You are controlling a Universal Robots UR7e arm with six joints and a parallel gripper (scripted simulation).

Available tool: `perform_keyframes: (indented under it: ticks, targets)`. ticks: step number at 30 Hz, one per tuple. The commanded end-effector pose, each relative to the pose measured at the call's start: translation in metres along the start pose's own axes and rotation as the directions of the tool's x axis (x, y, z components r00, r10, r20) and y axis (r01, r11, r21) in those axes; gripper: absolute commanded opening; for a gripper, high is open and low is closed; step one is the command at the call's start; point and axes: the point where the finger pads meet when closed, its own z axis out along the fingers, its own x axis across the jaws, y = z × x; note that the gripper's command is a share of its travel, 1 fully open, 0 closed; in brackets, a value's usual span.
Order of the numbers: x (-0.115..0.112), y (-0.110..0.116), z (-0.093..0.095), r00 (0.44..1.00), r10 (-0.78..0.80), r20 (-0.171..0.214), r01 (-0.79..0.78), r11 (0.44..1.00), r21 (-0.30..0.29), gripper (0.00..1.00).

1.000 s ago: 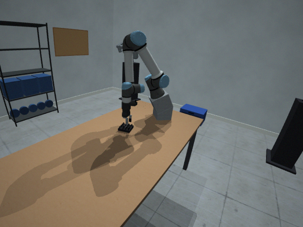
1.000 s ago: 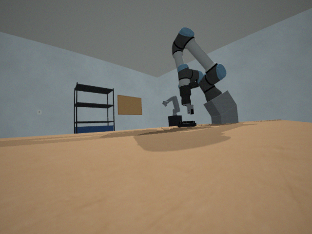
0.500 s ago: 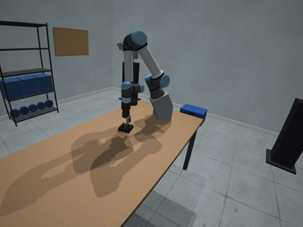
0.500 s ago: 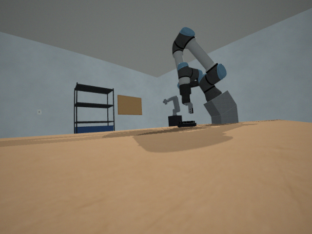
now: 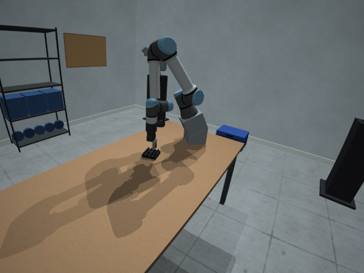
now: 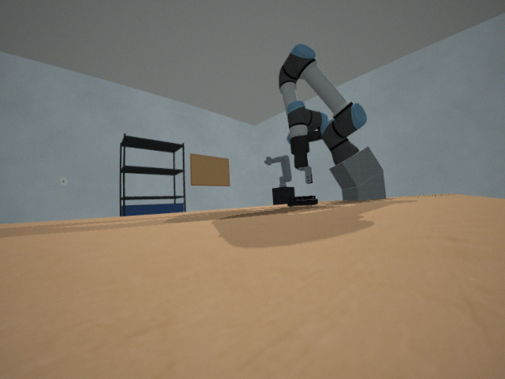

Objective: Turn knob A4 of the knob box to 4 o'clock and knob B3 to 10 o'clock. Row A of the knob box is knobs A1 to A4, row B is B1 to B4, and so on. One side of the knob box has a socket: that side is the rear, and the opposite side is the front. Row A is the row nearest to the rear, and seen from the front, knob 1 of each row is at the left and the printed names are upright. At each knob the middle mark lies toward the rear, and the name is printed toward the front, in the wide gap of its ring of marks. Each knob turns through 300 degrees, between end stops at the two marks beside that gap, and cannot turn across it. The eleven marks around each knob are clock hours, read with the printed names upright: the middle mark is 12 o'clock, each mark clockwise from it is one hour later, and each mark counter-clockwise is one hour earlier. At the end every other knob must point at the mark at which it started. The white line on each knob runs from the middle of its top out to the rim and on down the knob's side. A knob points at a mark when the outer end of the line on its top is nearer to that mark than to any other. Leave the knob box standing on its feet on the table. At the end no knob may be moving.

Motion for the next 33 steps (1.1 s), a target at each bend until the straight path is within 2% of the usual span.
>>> perform_keyframes:
  ticks: [1, 33]
  targets:
    - [0.0003, 0.0002, -0.0003, 1.000, 0.000, -0.001, 0.000, 1.000, -0.001, 0.46]
    - [0.0003, 0.0002, 0.0042, 1.000, 0.000, -0.001, 0.000, 1.000, -0.001, 0.46]
